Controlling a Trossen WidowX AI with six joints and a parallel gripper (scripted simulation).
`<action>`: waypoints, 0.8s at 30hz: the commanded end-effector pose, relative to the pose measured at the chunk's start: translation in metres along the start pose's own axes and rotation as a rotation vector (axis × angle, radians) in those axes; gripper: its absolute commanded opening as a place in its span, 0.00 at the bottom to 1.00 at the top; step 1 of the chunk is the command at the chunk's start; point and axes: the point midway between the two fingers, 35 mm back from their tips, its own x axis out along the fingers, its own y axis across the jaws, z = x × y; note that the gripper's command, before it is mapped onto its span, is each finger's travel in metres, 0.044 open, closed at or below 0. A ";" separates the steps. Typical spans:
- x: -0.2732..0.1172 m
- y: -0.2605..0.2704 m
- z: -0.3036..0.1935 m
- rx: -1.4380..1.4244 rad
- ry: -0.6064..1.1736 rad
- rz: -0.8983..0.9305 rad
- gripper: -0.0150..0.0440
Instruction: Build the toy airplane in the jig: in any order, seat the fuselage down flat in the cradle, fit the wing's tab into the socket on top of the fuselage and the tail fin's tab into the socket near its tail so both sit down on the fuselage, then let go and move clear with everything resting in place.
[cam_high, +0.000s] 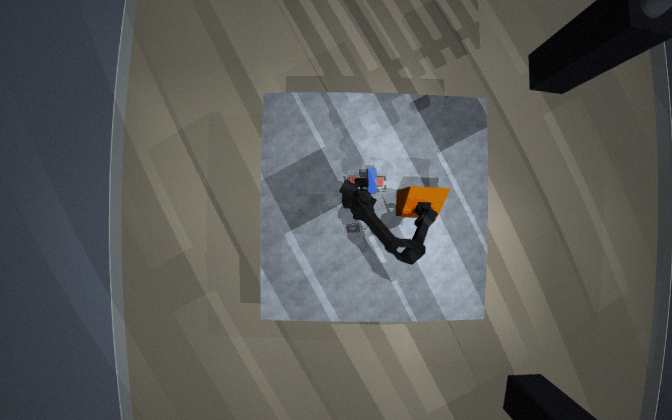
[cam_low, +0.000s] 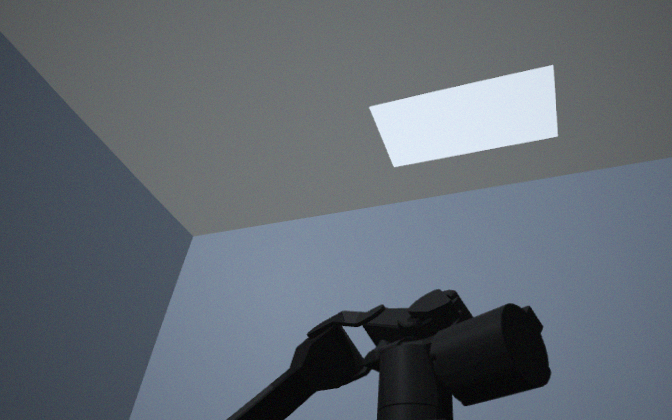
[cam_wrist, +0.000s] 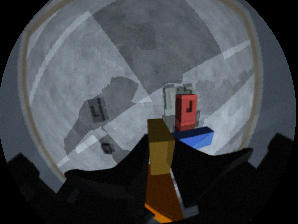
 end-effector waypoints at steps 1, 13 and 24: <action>0.004 -0.012 0.004 -0.009 0.004 -0.003 0.25; 0.016 -0.047 0.012 -0.024 0.007 0.000 0.25; 0.029 -0.080 0.015 -0.039 0.010 0.005 0.25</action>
